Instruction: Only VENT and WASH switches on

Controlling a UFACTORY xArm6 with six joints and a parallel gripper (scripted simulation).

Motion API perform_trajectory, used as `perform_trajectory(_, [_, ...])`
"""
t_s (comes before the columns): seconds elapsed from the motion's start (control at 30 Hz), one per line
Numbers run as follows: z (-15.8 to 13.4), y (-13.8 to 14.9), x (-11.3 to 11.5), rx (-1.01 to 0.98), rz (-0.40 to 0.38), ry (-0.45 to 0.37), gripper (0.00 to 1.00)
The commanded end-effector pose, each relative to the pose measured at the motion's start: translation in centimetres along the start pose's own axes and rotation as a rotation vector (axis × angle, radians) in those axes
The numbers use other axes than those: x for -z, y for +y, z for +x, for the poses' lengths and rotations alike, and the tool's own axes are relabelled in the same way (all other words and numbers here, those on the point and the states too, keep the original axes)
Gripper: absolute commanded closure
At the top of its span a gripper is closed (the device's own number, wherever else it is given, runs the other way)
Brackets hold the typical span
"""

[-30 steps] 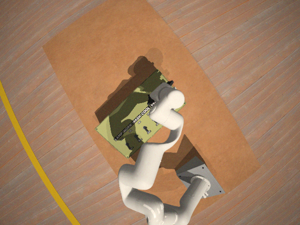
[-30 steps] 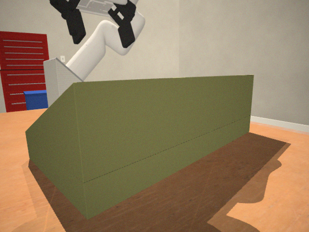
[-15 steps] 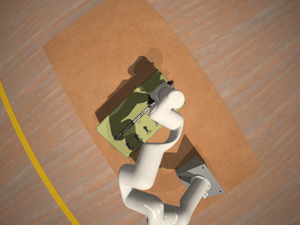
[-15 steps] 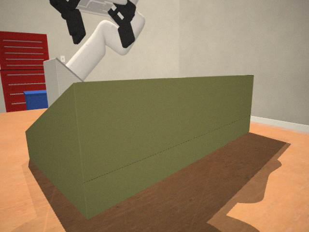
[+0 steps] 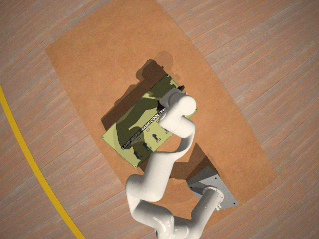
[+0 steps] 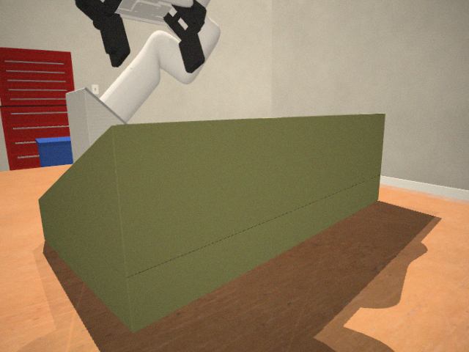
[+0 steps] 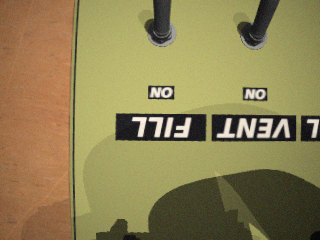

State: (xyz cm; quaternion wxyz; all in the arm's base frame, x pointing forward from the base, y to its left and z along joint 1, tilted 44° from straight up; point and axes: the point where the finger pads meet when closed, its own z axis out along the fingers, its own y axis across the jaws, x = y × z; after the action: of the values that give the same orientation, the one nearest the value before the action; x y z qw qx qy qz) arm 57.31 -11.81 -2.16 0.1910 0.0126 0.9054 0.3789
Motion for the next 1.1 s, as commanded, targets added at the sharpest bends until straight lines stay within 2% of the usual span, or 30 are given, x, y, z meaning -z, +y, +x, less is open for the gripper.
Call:
perform_trajectory(0.0, [-0.2,0.0,0.2,0.002,0.002,-0.004,0.00])
perform_trajectory(0.2, [-0.2,0.0,0.2,0.002,0.002,-0.004,0.00])
perform_trajectory(0.23, [-0.2,0.0,0.2,0.002,0.002,-0.004,1.00])
perform_trajectory(0.53, [-0.2,0.0,1.0,0.002,0.002,-0.004,1.00])
perform_trajectory(0.9, [-0.2,0.0,5.4,0.002,0.002,-0.004,1.00])
perform_trajectory(1.07, [-0.2,0.0,6.3,0.002,0.002,-0.004,1.00])
